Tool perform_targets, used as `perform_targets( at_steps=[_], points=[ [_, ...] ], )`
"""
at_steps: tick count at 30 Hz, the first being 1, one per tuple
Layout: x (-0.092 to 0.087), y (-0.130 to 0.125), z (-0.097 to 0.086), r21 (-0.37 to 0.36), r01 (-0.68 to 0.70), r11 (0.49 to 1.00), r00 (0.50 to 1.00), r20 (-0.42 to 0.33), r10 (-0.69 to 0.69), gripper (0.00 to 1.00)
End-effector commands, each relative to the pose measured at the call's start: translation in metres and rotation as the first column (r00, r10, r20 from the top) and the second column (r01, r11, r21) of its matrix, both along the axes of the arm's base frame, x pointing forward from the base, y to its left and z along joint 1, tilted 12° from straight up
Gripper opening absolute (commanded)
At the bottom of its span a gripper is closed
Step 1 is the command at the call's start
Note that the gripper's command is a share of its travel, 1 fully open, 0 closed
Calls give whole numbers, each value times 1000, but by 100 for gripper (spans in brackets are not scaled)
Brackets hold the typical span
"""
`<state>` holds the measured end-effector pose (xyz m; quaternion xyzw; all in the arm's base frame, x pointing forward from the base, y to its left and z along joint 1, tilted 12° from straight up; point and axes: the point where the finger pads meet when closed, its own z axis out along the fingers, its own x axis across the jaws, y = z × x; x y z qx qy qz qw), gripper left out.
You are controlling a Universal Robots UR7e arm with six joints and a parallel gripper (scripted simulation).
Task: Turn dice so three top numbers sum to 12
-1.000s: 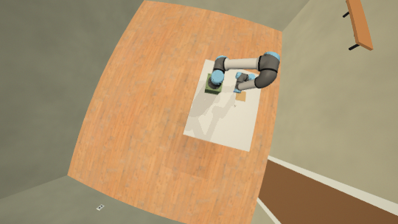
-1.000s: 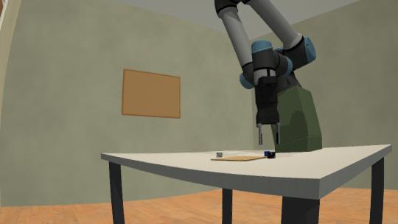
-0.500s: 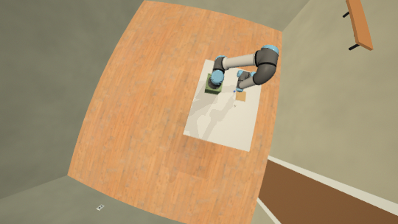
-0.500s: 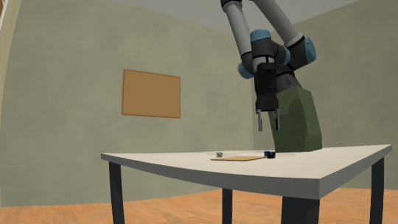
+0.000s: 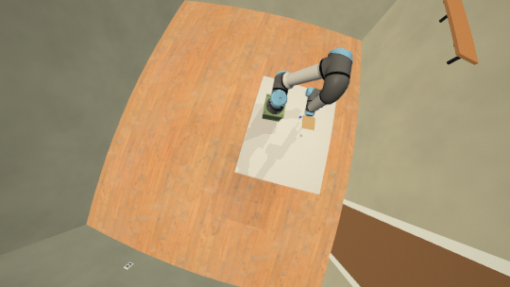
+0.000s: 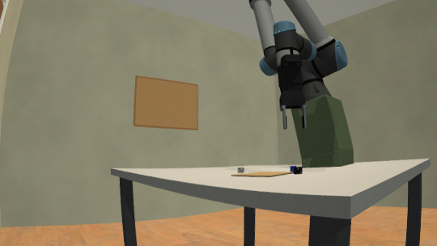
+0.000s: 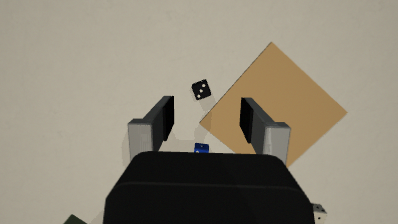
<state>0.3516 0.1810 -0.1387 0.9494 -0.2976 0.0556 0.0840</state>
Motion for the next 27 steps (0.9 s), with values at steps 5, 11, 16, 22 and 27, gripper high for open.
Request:
perform_targets(
  at_steps=[5, 11, 16, 22, 27],
  points=[
    [0, 2, 11, -1, 0, 1000, 1000, -1, 0, 100],
    [0, 2, 12, -1, 0, 1000, 1000, -1, 0, 100],
    [0, 2, 12, -1, 0, 1000, 1000, -1, 0, 100],
    [-1, 2, 11, -2, -32, 999, 999, -8, 32, 100],
    [-5, 2, 7, -8, -203, 979, 978, -42, 202, 100]
  ],
)
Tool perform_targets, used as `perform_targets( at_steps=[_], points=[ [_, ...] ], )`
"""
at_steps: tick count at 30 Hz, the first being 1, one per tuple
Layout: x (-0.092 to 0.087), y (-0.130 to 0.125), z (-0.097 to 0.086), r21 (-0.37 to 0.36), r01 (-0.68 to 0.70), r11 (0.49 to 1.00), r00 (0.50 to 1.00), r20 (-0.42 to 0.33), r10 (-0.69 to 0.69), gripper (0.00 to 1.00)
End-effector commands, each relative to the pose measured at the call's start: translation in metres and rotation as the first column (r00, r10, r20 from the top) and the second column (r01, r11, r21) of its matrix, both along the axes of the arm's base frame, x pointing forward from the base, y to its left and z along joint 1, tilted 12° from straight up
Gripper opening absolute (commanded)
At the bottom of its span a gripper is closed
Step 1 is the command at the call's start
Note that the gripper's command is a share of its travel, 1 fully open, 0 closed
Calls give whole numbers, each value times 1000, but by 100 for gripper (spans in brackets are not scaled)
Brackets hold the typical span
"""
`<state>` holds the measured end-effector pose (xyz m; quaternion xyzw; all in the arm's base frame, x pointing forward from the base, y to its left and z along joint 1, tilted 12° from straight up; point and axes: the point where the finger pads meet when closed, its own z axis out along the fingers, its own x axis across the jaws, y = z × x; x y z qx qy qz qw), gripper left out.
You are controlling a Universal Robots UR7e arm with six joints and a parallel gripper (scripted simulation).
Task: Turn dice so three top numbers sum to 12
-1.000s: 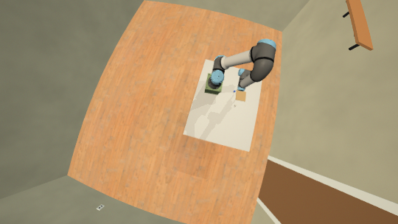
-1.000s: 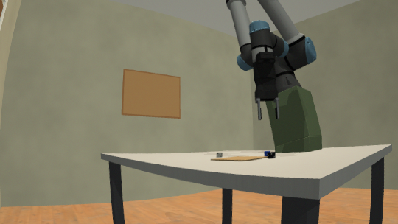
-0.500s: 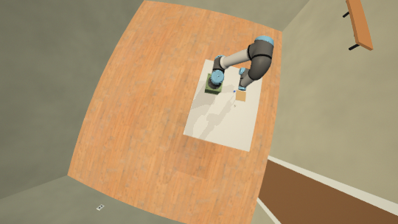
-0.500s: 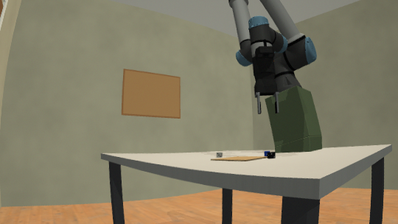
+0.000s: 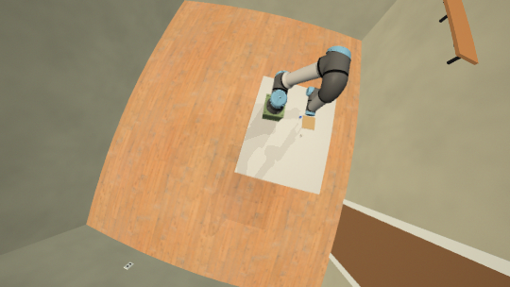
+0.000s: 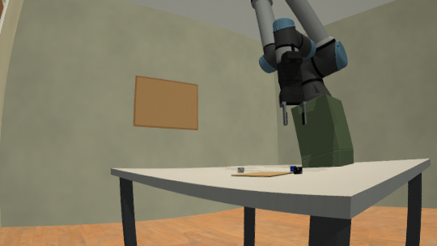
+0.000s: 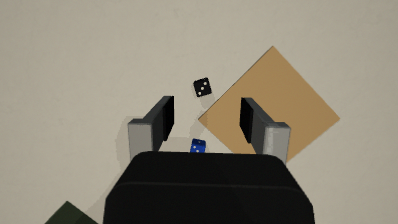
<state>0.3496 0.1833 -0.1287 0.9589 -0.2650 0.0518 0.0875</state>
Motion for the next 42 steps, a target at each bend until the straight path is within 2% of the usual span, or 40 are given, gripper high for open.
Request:
perform_targets(
  at_steps=[1, 7, 28, 30, 36, 39, 40, 42],
  points=[
    [-3, 0, -4, -5, -170, 985, 985, -33, 170, 100],
    [-6, -1, -7, -6, -292, 956, 955, -59, 291, 100],
    [-6, -1, -9, -6, -297, 955, 953, -60, 296, 100],
    [-5, -3, -17, -6, -297, 955, 953, -60, 296, 100],
    [-3, -11, -55, -6, -297, 955, 953, -60, 296, 100],
    [-3, -12, -59, -6, -297, 955, 953, -60, 296, 100],
    [-3, -12, -59, -6, -297, 955, 953, -60, 296, 70],
    [-3, -12, -59, -6, -297, 955, 953, -60, 296, 70]
  ],
)
